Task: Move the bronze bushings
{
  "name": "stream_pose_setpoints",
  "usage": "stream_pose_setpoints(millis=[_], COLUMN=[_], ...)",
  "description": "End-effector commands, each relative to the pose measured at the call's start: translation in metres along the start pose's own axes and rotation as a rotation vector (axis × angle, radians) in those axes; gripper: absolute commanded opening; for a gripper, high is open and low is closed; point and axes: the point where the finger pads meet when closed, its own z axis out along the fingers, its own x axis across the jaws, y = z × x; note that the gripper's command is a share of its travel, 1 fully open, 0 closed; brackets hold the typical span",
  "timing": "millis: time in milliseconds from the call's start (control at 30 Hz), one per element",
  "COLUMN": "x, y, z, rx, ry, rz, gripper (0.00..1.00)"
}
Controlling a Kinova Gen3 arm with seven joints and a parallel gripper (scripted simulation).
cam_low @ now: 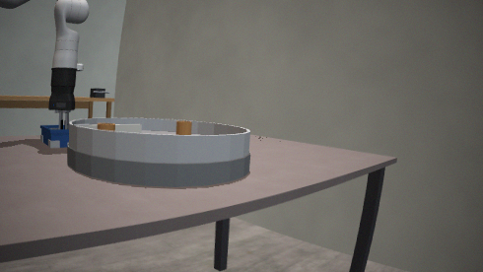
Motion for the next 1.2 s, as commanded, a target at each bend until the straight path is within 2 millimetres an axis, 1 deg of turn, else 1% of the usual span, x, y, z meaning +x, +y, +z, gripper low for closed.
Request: stream_pose_setpoints(millis=[0,200,1167], x=[-0.0027,-0.0026,-0.0024], y=[0.0019,0.0018,0.0006], z=[0.0082,0.0167,0.0182], rx=[-0.003,-0.003,-0.002], ry=[-0.005,-0.004,-0.002], rz=[-0.001,-0.002,-0.006], gripper=[0.36,0.36,0.36])
